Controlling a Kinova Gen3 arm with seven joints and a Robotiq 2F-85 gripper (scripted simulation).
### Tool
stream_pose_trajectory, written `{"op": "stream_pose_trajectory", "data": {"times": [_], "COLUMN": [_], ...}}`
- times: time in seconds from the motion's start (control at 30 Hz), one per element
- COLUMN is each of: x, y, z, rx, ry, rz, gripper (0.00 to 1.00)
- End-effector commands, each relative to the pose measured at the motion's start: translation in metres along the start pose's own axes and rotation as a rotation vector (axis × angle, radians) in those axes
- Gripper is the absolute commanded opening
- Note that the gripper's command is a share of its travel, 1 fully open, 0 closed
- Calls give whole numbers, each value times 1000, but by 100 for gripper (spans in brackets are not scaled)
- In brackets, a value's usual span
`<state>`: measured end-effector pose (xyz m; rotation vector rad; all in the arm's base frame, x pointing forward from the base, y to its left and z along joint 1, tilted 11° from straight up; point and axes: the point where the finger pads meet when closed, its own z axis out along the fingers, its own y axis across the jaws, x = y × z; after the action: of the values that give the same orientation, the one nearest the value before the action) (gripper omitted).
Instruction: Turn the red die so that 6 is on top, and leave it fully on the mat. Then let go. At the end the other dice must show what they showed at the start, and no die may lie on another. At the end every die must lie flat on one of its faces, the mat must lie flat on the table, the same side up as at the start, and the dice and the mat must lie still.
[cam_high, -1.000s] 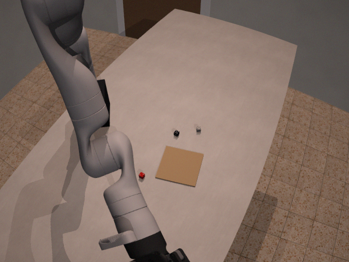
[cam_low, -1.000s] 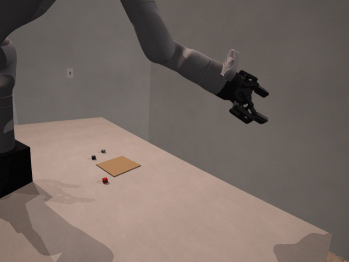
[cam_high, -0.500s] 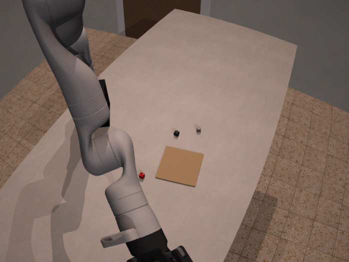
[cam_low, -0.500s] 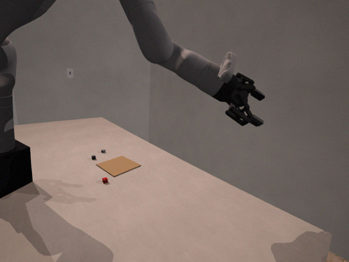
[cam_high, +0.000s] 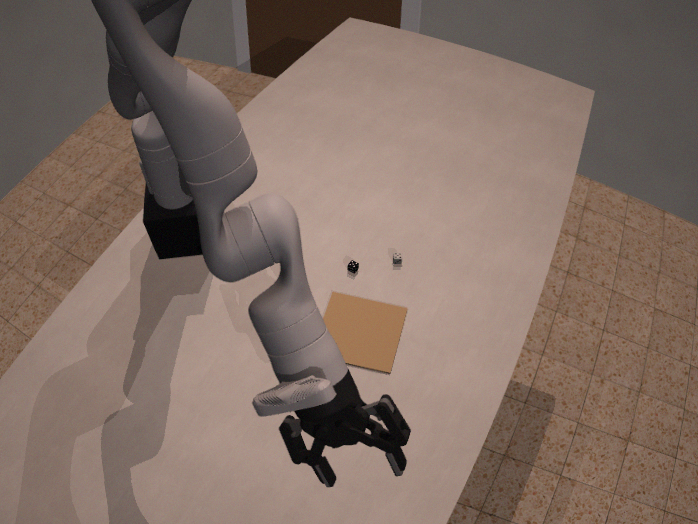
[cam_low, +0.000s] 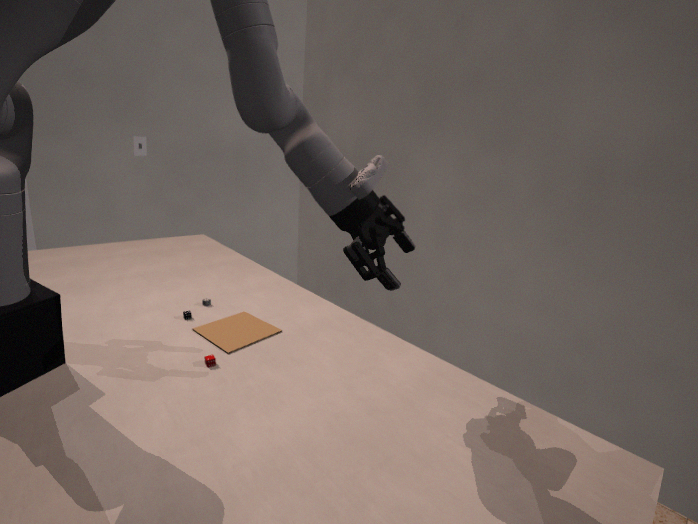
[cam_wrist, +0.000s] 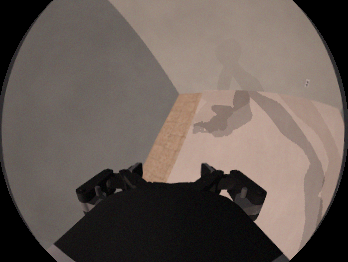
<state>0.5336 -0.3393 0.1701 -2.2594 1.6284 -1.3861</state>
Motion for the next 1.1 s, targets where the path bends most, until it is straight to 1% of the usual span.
{"op": "stream_pose_trajectory", "data": {"times": [0.0,0.27,0.3,0.6,0.63,0.97,1.0,1.07], "x": [-22,-22,-48,-48,-73,-73,-97,-97], "y": [-14,-14,-7,-7,1,1,11,11], "z": [-9,-9,-17,-17,-27,-27,-39,-39], "rx": [8,8,-19,-19,-47,-47,-75,-75], "ry": [-29,-29,-78,-78,-126,-126,-174,-174], "rz": [-27,-27,-57,-57,-89,-89,-120,-120], "gripper": [100,100,100,100,100,100,100,100]}}
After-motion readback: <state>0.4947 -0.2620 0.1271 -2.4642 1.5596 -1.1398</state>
